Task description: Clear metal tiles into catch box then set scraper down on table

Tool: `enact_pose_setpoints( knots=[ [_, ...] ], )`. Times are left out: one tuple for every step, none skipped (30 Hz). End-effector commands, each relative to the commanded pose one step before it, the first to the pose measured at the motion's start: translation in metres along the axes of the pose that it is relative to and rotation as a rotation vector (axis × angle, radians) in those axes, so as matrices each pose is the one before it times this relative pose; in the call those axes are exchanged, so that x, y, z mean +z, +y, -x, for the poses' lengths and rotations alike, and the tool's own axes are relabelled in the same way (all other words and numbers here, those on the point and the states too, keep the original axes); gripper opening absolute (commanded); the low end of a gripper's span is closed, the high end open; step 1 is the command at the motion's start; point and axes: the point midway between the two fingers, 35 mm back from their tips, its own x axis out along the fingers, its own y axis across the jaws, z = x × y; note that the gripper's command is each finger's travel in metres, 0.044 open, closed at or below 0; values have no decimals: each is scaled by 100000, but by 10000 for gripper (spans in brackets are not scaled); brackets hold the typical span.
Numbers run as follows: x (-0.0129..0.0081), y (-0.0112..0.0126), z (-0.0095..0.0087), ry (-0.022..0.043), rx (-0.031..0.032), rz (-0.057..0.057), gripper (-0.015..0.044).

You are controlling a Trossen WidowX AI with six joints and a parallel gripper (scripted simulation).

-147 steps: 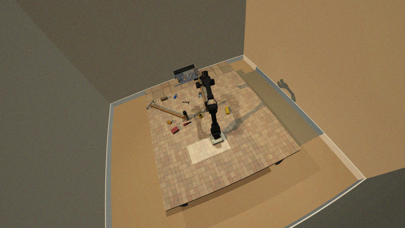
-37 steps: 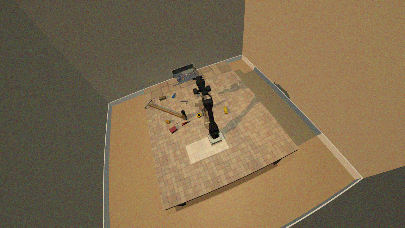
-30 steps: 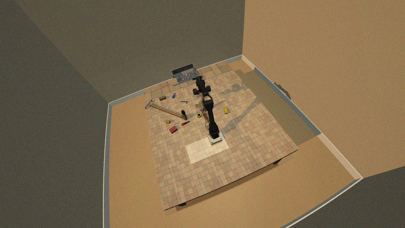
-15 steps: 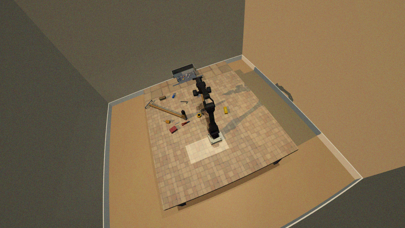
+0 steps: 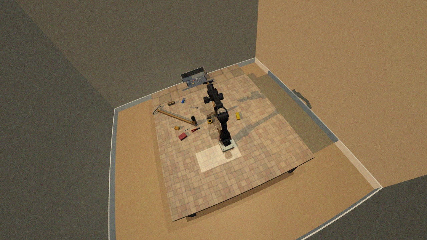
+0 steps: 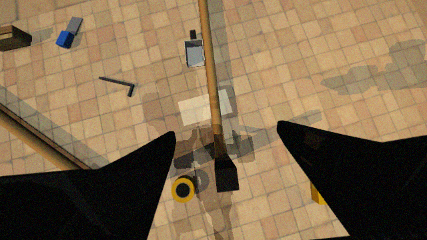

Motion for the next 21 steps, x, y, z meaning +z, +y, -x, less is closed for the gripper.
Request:
enact_pose_setpoints(
  knots=[
    [-809, -48, 753, -1818, -213, 39, 440],
    [-203, 2, 160, -350, 46, 38, 440],
    [-204, 2, 157, -350, 46, 37, 440],
    [-205, 2, 155, -350, 46, 37, 440],
    [-207, 2, 153, -350, 47, 37, 440],
    [-208, 1, 150, -350, 47, 36, 440],
    [-209, 1, 148, -350, 47, 36, 440],
    [-210, 1, 145, -350, 48, 35, 440],
    [-211, 0, 143, -350, 48, 35, 440],
    [-213, 0, 140, -350, 49, 35, 440],
    [-214, 0, 138, -350, 49, 34, 440],
    [-214, 1, 134, -350, 49, 34, 440],
    [-215, 1, 132, -350, 50, 34, 440],
    [-216, 1, 129, -350, 50, 33, 440],
    [-217, 0, 127, -350, 50, 33, 440],
    [-218, 0, 124, -350, 51, 32, 440],
    [-219, 0, 122, -350, 51, 32, 440],
    [-220, 0, 119, -350, 52, 31, 440],
    [-221, -1, 116, -350, 52, 31, 440],
    [-222, -1, 114, -350, 52, 30, 440],
    [-223, -1, 111, -350, 53, 30, 440]
  ],
)
